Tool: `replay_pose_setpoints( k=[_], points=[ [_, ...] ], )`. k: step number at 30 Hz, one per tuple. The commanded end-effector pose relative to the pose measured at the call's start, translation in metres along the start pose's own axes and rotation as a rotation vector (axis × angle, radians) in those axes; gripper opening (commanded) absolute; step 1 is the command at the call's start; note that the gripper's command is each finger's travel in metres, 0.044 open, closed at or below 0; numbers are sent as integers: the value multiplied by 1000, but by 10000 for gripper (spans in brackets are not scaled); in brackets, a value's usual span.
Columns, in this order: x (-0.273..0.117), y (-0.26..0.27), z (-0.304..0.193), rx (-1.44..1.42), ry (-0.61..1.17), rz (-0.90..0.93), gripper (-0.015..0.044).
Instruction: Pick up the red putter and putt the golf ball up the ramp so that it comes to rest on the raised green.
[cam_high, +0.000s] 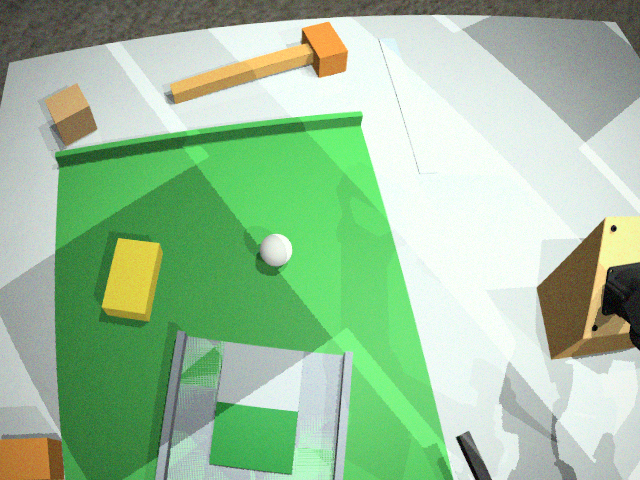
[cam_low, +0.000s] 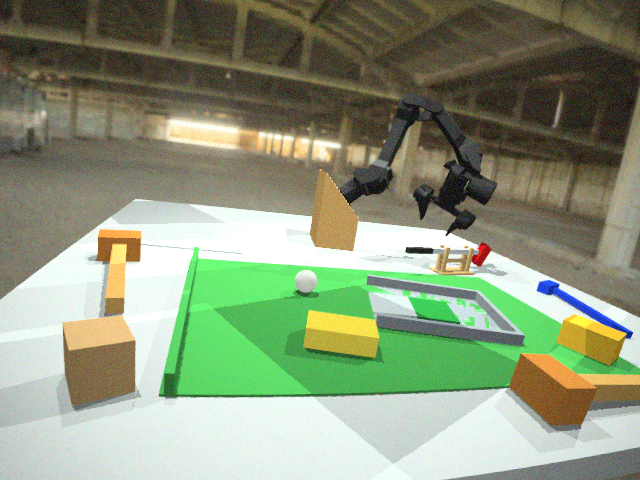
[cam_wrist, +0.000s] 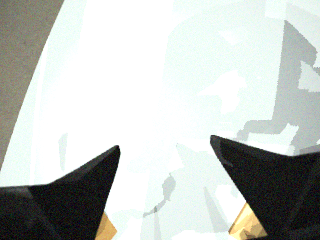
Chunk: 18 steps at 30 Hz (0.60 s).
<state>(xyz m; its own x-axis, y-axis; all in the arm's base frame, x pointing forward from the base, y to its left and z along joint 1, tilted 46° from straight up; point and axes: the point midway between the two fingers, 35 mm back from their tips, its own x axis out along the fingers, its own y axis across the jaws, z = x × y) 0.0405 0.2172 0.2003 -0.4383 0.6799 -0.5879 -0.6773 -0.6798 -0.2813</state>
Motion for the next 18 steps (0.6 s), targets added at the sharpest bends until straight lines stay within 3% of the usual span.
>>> replay_pose_setpoints(
  k=[1,11,18],
  points=[
    [-14,-23,-34,61,32,-89,440],
    [-72,-66,-120,94,192,-334,440],
    [-90,-43,-175,269,114,-404,440]
  ],
)
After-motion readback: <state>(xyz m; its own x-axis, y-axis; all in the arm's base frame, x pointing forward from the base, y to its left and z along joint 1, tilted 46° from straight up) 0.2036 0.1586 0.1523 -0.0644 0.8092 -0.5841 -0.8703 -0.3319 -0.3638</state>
